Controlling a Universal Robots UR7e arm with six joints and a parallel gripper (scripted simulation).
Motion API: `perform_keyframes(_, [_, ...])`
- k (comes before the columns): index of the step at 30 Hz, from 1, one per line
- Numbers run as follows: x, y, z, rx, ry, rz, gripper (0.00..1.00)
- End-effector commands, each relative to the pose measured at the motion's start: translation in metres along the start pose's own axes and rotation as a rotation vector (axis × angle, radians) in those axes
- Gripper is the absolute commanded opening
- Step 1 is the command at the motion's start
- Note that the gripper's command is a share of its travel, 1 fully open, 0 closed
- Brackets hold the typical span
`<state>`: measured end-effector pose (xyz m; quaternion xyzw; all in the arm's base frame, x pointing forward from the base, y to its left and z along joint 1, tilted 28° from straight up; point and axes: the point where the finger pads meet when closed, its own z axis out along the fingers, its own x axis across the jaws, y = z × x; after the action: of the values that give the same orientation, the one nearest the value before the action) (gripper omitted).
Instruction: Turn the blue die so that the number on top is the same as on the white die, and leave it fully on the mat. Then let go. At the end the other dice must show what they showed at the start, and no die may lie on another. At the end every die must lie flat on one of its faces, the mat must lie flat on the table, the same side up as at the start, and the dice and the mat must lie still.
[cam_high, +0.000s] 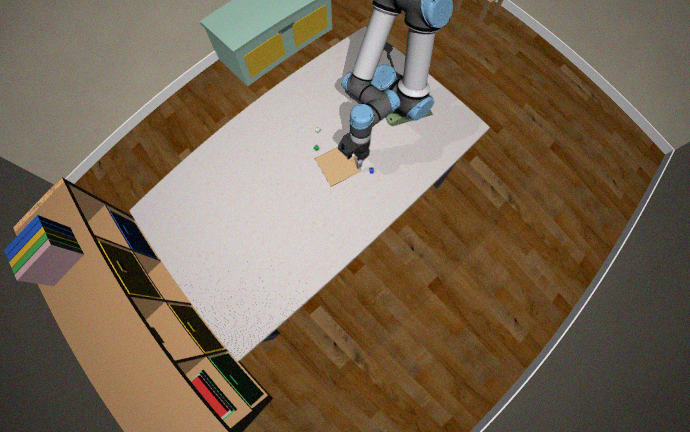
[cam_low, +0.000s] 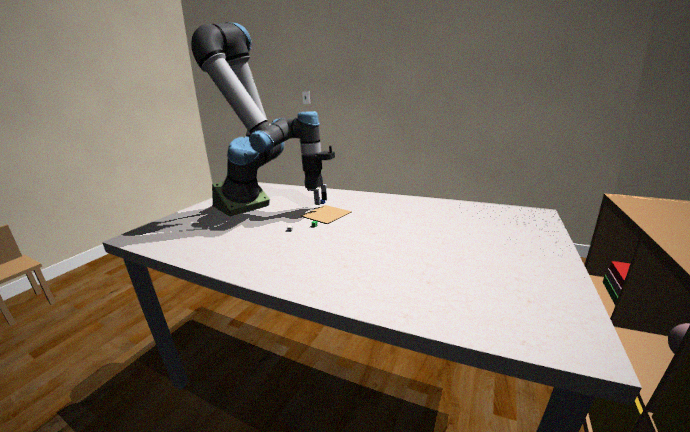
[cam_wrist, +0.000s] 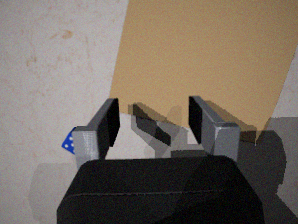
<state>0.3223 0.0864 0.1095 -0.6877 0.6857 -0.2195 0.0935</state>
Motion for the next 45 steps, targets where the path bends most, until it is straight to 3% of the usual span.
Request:
perform_keyframes(1, [-0.011, 0.005, 0.001, -0.003, 0.013, 0.010, 1.00])
perform_keyframes(16, [-0.043, 0.018, 0.002, -0.003, 0.013, 0.010, 1.00])
perform_keyframes(45, [-0.066, 0.027, 0.002, -0.003, 0.013, 0.010, 1.00])
